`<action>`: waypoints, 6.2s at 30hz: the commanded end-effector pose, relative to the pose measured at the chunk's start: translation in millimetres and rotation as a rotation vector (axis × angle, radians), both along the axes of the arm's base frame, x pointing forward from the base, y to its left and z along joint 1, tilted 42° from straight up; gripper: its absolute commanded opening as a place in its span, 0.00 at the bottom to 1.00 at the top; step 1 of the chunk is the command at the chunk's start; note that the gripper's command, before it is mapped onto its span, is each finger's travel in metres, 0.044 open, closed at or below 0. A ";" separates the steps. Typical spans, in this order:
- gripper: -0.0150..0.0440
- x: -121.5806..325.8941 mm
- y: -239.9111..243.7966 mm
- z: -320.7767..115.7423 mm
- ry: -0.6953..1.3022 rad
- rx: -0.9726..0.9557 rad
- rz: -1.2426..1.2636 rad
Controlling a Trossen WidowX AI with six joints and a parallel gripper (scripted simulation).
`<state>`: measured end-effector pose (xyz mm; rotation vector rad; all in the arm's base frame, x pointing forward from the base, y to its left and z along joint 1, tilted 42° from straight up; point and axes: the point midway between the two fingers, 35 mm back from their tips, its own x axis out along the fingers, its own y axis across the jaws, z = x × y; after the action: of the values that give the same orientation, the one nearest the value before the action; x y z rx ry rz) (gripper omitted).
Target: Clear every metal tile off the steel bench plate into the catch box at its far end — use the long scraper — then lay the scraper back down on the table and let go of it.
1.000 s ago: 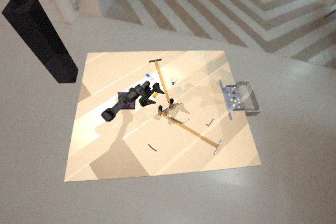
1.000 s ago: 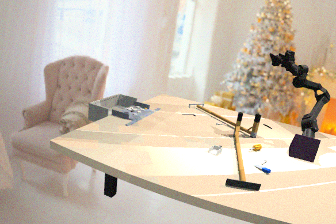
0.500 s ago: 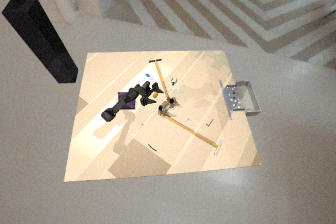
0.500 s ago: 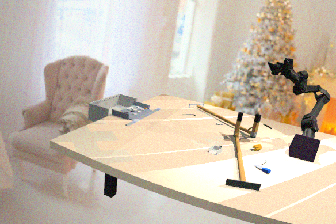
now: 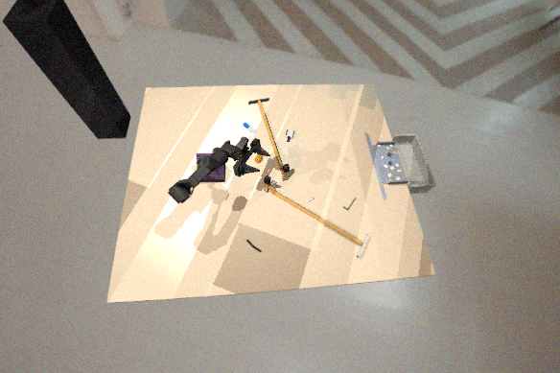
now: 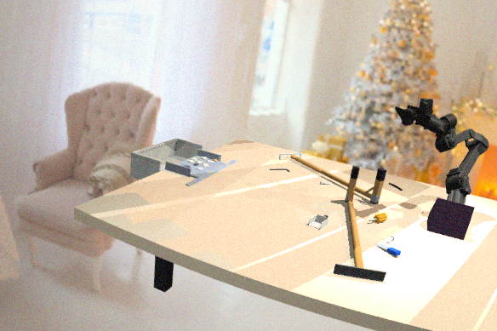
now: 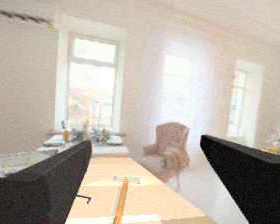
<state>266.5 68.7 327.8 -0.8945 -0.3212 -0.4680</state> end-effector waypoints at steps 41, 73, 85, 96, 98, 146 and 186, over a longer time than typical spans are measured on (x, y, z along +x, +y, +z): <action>1.00 -14.5 -15.2 -49.4 0.076 0.044 -0.018; 1.00 4.6 14.2 66.5 -0.102 -0.041 0.018; 1.00 2.9 19.4 116.6 -0.180 -0.079 0.020; 1.00 -3.8 20.8 162.8 -0.253 -0.115 0.015; 1.00 -5.5 20.7 171.1 -0.267 -0.121 0.014; 1.00 -79.1 6.0 346.9 -0.564 -0.285 -0.045; 1.00 -188.2 -37.6 449.2 -0.815 -0.411 -0.167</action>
<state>83.7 32.2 772.5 -1.0909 -1.1093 -0.9263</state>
